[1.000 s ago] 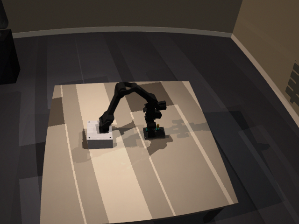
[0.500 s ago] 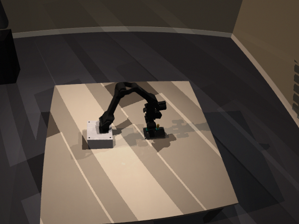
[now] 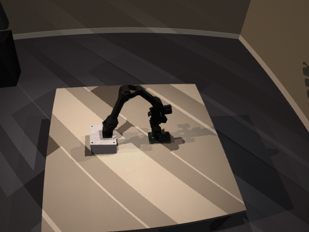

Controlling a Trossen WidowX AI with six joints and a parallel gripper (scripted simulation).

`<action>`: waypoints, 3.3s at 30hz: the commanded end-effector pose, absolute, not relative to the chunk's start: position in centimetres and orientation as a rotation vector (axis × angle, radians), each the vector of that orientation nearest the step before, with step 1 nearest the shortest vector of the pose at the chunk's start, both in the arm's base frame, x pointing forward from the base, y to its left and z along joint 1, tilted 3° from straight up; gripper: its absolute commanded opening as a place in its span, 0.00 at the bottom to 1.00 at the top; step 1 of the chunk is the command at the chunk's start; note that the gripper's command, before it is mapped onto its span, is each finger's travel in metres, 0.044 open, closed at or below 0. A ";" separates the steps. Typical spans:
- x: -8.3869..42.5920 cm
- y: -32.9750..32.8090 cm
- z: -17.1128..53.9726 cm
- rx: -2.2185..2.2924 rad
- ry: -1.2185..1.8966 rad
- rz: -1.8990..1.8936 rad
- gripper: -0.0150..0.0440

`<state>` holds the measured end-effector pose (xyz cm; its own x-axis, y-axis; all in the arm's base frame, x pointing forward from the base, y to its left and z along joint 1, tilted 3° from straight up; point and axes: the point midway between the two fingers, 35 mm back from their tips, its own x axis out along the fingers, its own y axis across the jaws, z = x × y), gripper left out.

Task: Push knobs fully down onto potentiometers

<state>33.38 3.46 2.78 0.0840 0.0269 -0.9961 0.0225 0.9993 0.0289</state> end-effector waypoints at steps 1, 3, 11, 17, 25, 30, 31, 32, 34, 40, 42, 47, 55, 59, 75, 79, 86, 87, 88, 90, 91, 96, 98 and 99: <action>33.5 3.4 2.7 0.042 1.484 -0.004 0.25; 33.5 3.4 2.7 0.042 1.484 -0.004 0.25; 33.5 3.4 2.6 0.042 1.484 -0.004 0.25; 33.5 3.4 2.6 0.042 1.484 -0.004 0.25; 33.5 3.4 2.6 0.042 1.484 -0.004 0.25; 33.5 3.4 2.6 0.042 1.484 -0.004 0.25; 33.5 3.4 2.6 0.042 1.484 -0.004 0.25; 33.5 3.4 2.5 0.042 1.484 -0.004 0.25; 33.5 3.4 2.5 0.042 1.484 -0.004 0.25; 33.5 3.4 2.5 0.042 1.484 -0.004 0.25; 33.5 3.4 2.5 0.042 1.484 -0.004 0.25; 33.5 3.4 2.5 0.042 1.484 -0.004 0.25; 33.5 3.4 2.8 0.042 1.484 -0.004 0.25; 33.4 3.4 3.4 0.042 1.484 -0.004 0.25; 33.4 3.4 3.7 0.026 1.479 0.009 0.52; 34.4 3.5 5.0 -0.057 1.406 0.048 0.34; 34.9 3.5 5.3 -0.231 1.401 0.200 0.25; 35.0 3.5 5.3 -0.259 1.399 0.224 0.25; 35.1 3.5 5.4 -0.288 1.396 0.249 0.25; 35.2 3.5 5.5 -0.344 1.391 0.298 0.25; 35.3 3.5 5.5 -0.372 1.388 0.323 0.25; 35.7 3.5 5.7 -0.514 1.367 0.447 0.25; 35.8 3.4 5.8 -0.570 1.357 0.497 0.25; 35.9 3.4 5.8 -0.598 1.351 0.522 0.25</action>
<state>35.58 3.46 5.63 0.1493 0.0052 -0.9888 -0.5765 0.8129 -0.0828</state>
